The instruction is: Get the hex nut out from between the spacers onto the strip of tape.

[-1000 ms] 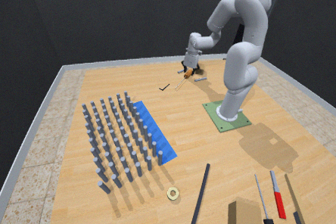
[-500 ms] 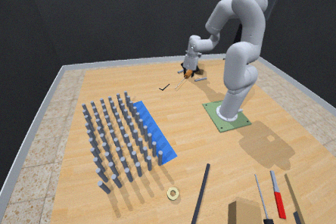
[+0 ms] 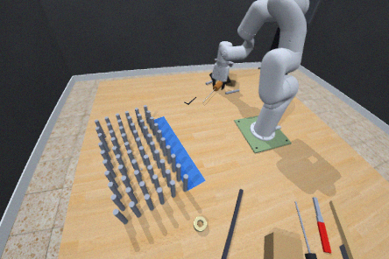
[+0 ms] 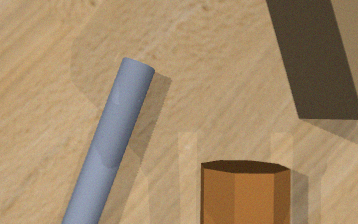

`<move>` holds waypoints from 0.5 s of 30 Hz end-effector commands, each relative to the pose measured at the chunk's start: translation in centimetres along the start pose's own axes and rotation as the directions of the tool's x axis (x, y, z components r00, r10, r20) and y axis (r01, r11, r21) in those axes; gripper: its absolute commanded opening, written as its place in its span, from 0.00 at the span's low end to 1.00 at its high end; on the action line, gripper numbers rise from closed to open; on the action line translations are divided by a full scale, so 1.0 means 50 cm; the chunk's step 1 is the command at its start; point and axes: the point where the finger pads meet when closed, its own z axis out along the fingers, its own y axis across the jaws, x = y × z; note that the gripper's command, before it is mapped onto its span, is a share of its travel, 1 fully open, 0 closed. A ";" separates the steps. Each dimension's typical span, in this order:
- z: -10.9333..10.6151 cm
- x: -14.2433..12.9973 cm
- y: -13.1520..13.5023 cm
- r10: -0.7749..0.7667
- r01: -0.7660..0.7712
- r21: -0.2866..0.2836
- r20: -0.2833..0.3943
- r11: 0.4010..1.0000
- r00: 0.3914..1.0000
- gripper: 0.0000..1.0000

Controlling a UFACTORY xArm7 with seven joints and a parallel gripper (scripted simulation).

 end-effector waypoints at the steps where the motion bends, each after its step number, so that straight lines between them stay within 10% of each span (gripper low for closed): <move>1: -0.003 0.002 -0.003 0.000 0.000 0.004 -0.002 1.000 1.000 0.65; 2: -0.003 0.002 -0.003 0.000 0.000 0.004 -0.002 1.000 1.000 0.00; 15: -0.003 0.002 -0.003 0.000 0.000 0.004 -0.002 1.000 1.000 0.00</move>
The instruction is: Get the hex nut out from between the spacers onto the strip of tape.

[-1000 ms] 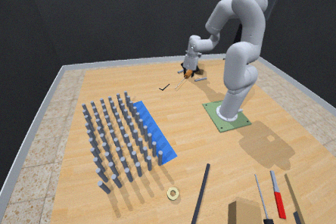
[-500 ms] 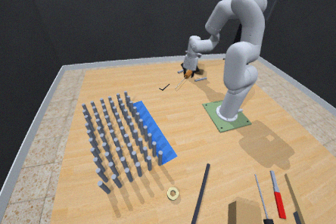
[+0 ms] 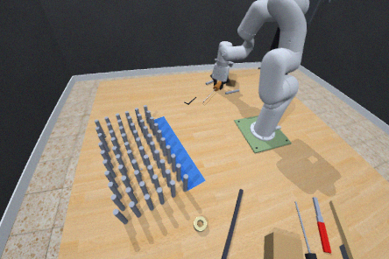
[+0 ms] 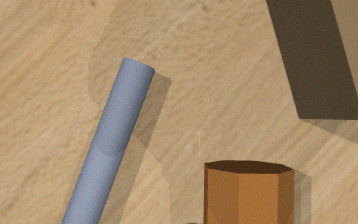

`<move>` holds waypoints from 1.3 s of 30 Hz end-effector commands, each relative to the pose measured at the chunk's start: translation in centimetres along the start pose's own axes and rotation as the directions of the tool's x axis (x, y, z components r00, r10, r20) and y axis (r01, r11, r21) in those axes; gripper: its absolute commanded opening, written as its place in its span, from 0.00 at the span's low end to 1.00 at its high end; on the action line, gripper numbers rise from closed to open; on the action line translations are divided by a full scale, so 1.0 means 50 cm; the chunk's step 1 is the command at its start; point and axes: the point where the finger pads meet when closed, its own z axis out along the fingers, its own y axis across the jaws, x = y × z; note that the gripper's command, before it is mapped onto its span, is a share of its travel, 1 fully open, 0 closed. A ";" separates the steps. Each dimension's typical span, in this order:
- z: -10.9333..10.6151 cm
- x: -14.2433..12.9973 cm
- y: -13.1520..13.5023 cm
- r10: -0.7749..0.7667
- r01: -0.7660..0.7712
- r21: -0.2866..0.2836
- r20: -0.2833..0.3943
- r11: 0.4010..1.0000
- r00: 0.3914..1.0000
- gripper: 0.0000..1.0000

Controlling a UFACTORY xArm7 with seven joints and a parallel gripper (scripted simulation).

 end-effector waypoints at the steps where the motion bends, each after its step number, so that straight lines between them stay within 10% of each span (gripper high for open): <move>1: -0.003 0.002 -0.003 0.000 0.000 0.004 -0.002 1.000 1.000 0.00; 39: -0.047 0.002 -0.003 0.000 0.000 0.004 -0.002 1.000 1.000 0.00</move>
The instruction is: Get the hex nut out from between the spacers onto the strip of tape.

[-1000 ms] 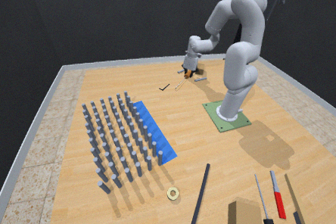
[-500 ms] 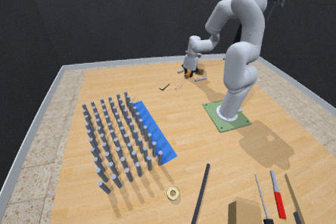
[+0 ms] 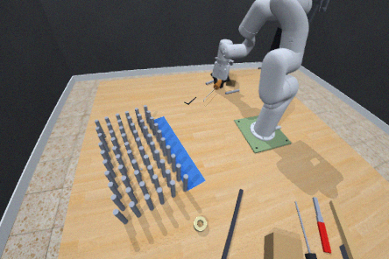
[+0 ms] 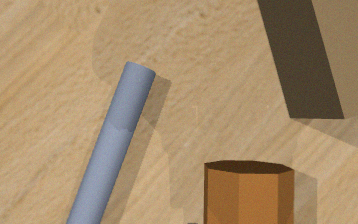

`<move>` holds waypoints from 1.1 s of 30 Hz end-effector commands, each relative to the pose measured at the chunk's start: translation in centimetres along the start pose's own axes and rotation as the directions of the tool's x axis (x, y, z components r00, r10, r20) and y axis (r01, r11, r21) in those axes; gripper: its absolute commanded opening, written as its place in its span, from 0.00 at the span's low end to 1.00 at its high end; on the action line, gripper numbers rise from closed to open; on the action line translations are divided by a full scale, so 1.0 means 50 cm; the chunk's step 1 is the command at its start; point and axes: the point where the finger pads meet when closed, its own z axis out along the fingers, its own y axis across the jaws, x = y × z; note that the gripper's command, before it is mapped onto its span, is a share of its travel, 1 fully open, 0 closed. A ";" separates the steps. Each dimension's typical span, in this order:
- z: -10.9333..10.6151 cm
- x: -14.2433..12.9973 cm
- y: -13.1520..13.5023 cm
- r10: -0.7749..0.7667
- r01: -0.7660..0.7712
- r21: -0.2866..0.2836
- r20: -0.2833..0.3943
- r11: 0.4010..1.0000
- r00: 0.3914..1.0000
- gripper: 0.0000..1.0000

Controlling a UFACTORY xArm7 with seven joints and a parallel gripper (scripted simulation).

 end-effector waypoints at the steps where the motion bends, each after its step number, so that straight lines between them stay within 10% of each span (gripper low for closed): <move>1: -0.031 0.002 -0.003 0.000 0.000 0.004 -0.003 1.000 1.000 0.00; 33: -0.255 0.002 -0.002 0.000 0.000 0.004 -0.003 1.000 1.000 0.00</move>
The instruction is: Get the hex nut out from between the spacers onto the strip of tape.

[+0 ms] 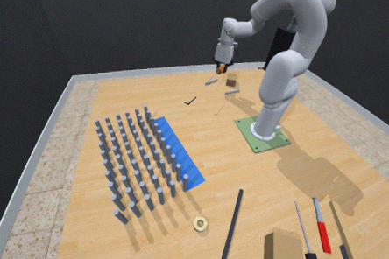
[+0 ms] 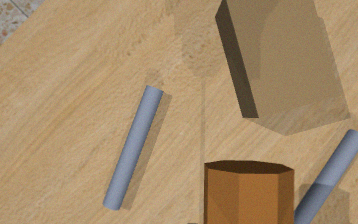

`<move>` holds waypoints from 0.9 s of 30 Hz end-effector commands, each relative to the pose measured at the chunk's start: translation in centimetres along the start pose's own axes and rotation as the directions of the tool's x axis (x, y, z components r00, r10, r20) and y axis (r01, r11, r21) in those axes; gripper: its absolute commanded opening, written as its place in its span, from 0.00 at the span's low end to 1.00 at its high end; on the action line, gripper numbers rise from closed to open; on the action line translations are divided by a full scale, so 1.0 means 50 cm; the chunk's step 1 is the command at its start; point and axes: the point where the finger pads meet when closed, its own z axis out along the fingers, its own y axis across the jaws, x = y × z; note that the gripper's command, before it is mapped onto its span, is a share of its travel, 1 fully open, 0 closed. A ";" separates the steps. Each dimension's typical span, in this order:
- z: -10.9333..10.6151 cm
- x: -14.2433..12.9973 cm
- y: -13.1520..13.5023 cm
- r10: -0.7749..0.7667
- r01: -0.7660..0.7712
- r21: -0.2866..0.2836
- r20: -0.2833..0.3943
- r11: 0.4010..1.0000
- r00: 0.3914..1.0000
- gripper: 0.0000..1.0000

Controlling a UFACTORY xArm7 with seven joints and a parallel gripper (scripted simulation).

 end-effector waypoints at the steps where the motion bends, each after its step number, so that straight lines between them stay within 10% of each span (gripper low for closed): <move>1: -0.034 0.001 -0.003 0.000 0.000 0.004 -0.003 1.000 1.000 0.00; 27: -0.055 -0.006 0.000 0.005 -0.005 0.004 -0.002 1.000 1.000 0.00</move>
